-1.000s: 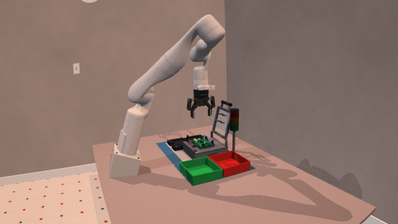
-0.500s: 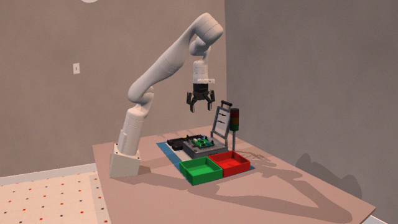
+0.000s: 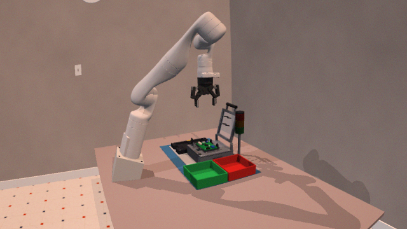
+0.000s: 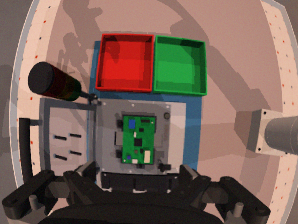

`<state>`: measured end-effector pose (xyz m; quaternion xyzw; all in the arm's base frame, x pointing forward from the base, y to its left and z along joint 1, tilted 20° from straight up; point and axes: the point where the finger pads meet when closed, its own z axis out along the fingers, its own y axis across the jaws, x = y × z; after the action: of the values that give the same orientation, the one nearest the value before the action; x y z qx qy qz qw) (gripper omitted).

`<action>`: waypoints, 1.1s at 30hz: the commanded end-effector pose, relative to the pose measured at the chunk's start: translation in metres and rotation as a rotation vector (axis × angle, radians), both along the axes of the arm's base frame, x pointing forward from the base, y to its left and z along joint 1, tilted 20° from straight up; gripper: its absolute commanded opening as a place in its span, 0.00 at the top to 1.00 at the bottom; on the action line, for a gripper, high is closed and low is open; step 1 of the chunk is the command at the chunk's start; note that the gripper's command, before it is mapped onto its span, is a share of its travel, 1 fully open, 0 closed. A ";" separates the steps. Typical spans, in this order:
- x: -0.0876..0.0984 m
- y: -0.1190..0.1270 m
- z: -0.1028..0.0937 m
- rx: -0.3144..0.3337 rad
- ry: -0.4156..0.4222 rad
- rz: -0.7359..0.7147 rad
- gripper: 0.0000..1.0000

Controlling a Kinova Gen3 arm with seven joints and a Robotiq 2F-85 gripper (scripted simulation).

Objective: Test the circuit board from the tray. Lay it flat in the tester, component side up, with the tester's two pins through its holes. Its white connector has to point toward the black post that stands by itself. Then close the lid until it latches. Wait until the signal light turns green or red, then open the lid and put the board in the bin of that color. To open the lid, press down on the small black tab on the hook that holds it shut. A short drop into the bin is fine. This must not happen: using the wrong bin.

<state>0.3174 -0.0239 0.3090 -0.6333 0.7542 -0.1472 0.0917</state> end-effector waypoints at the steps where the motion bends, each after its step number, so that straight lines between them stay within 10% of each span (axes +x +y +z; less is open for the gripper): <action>1: -0.001 0.000 0.008 0.003 -0.005 -0.007 0.00; 33: -0.014 0.004 0.045 0.003 -0.005 -0.007 0.00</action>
<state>0.3036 -0.0204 0.3526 -0.6307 0.7562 -0.1477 0.0932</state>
